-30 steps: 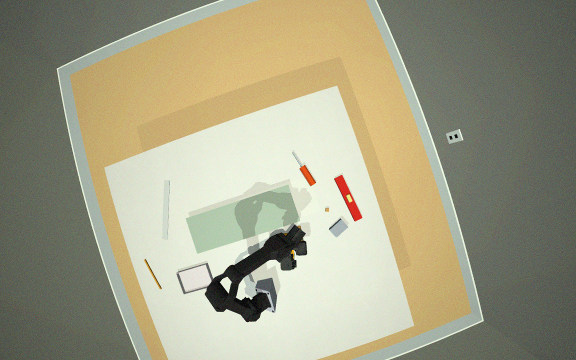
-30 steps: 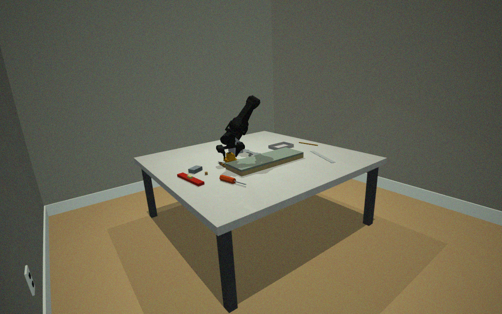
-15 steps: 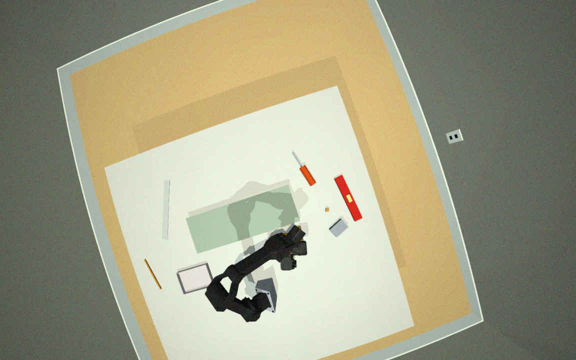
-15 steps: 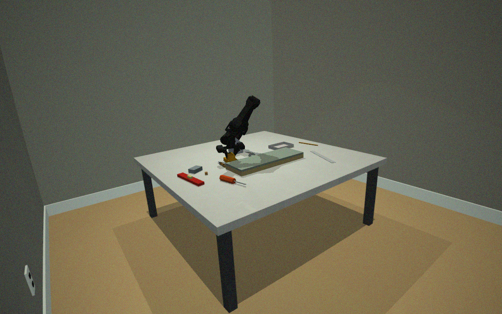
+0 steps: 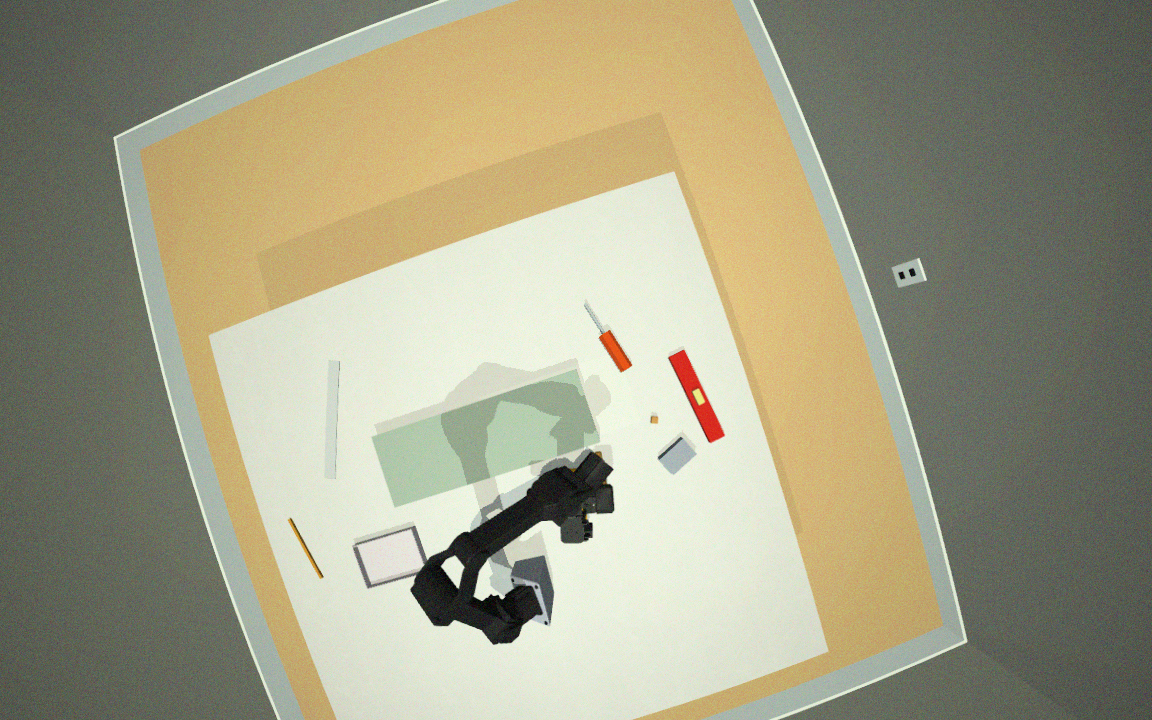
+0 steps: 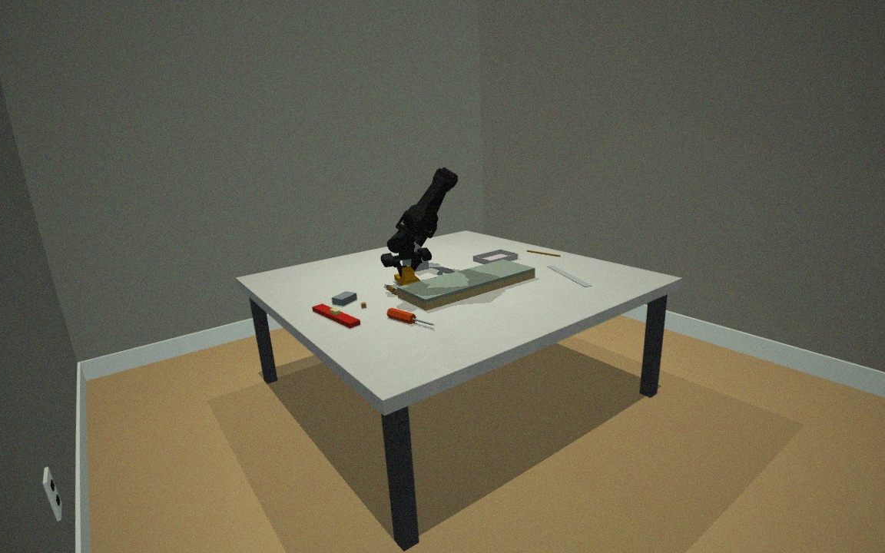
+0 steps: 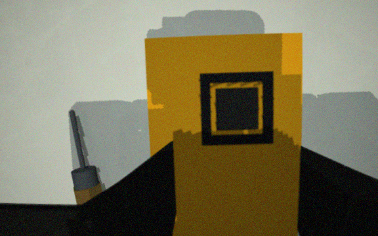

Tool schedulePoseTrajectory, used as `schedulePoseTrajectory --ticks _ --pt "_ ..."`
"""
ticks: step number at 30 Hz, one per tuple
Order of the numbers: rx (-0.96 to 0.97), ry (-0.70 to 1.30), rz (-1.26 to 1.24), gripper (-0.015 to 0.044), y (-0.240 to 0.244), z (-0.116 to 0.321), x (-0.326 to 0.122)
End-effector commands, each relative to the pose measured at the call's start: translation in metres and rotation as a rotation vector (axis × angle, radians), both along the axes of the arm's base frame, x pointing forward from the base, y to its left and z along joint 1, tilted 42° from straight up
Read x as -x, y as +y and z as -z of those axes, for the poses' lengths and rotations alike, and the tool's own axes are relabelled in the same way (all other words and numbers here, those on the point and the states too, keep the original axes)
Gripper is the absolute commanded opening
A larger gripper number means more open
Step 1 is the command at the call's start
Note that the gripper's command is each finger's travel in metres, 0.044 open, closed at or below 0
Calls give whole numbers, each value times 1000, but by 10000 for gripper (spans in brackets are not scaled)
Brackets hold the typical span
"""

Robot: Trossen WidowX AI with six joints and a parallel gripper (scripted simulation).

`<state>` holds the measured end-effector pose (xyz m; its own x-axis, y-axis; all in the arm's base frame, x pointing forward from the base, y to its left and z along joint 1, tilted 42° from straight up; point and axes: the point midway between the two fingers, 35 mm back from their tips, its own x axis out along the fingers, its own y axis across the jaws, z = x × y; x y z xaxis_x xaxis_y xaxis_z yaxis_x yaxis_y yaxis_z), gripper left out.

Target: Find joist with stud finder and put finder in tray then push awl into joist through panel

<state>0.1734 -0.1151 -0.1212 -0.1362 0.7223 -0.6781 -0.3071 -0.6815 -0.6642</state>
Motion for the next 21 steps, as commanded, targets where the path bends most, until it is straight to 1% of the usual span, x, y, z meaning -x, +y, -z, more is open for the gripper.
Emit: schedulePoseTrajectory --ticks 1,8,14,21 --pt "22 -14 3 0 -27 -23 0" --pt "22 -12 2 0 -61 -66 11" --pt "21 -28 -9 0 -62 -67 10" --pt "13 -212 -138 0 -68 -64 -1"
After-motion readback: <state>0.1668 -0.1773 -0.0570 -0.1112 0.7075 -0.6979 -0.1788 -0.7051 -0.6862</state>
